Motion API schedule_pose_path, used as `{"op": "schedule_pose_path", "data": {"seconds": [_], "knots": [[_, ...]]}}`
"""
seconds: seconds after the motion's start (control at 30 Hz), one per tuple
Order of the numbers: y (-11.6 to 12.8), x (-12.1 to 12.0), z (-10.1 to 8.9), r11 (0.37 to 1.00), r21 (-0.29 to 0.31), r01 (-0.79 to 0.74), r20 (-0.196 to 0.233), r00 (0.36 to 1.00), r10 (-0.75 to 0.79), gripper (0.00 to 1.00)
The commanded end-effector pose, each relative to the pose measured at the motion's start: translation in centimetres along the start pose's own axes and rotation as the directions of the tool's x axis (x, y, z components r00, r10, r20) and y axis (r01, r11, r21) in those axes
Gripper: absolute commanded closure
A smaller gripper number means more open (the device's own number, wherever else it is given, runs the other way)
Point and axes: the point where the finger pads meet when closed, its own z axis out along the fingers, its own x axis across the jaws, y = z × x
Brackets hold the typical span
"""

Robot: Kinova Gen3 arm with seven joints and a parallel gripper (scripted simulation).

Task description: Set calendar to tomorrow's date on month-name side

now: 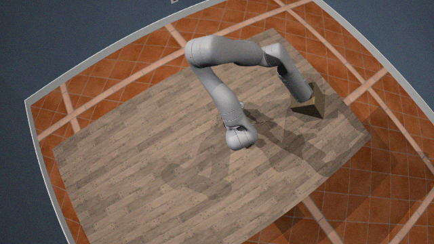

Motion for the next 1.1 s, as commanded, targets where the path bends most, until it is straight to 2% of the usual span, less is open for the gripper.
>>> {"op": "schedule_pose_path", "data": {"seconds": [0.0, 0.2, 0.7, 0.83, 1.03, 1.07], "knots": [[-0.2, -0.2, -0.6, 1.0, -0.016, -0.006, 0.003, 1.0, 0.006, 0.4], [-0.9, -0.1, -1.3, 1.0, -0.016, -0.006, 0.003, 1.0, 0.006, 0.4], [-1.0, -0.2, -1.3, 1.0, -0.026, -0.006, 0.002, 1.0, 0.006, 0.4], [-1.1, -0.2, -1.3, 0.997, -0.076, -0.007, 0.002, 1.0, 0.007, 0.4], [-1.3, -0.2, -1.3, 0.98, -0.196, -0.006, 0.002, 1.0, 0.007, 0.4], [-1.3, -0.2, -1.3, 0.98, -0.196, -0.006, 0.002, 1.0, 0.007, 0.4]]}}
